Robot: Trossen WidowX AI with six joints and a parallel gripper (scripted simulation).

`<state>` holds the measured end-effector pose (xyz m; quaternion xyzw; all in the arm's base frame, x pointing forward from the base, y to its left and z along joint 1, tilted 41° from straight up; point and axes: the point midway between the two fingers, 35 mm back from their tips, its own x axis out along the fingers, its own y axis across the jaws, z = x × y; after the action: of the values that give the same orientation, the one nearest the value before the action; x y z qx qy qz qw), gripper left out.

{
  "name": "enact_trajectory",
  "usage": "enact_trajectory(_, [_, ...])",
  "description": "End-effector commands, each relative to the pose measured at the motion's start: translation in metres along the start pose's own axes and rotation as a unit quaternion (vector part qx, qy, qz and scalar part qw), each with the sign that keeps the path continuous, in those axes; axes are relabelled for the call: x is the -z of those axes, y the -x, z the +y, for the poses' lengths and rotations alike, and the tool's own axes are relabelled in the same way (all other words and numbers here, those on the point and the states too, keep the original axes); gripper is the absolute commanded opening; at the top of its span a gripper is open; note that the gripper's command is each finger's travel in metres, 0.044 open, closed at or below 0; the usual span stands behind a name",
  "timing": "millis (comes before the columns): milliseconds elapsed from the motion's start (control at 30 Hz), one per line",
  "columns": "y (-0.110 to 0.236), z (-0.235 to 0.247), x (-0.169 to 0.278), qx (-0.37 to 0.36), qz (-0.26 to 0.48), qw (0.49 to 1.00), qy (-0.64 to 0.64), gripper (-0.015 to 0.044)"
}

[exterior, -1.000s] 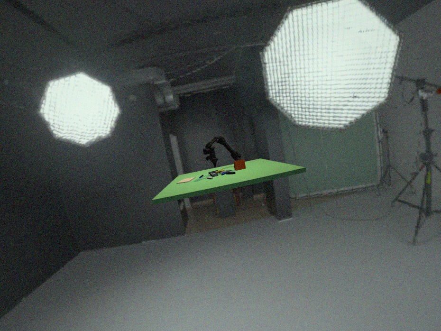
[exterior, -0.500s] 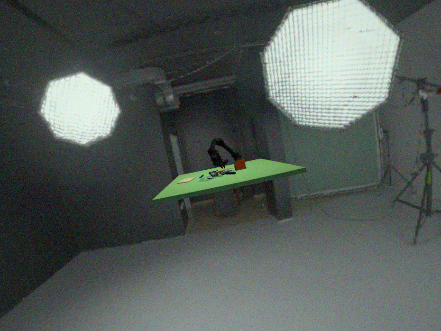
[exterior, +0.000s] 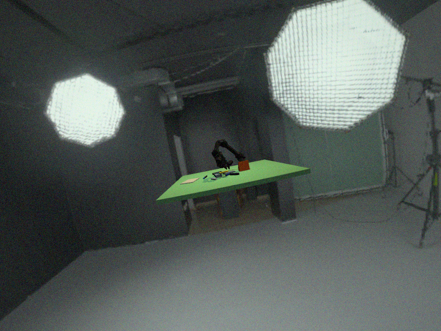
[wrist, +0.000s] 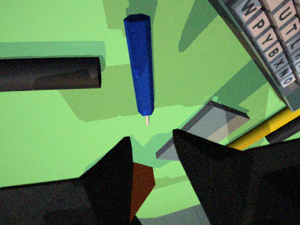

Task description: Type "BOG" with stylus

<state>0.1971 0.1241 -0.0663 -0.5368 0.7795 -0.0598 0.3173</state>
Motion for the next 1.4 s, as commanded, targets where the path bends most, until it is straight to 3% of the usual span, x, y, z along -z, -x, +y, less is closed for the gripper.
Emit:
enact_trajectory(0, [-0.003, 0.000, -0.002, 0.001, 0.001, 1.000, 0.003, 0.0150])
enact_trajectory(1367, [-0.030, -0.001, -0.017, 0.001, 0.001, 1.000, 0.003, 0.0150])
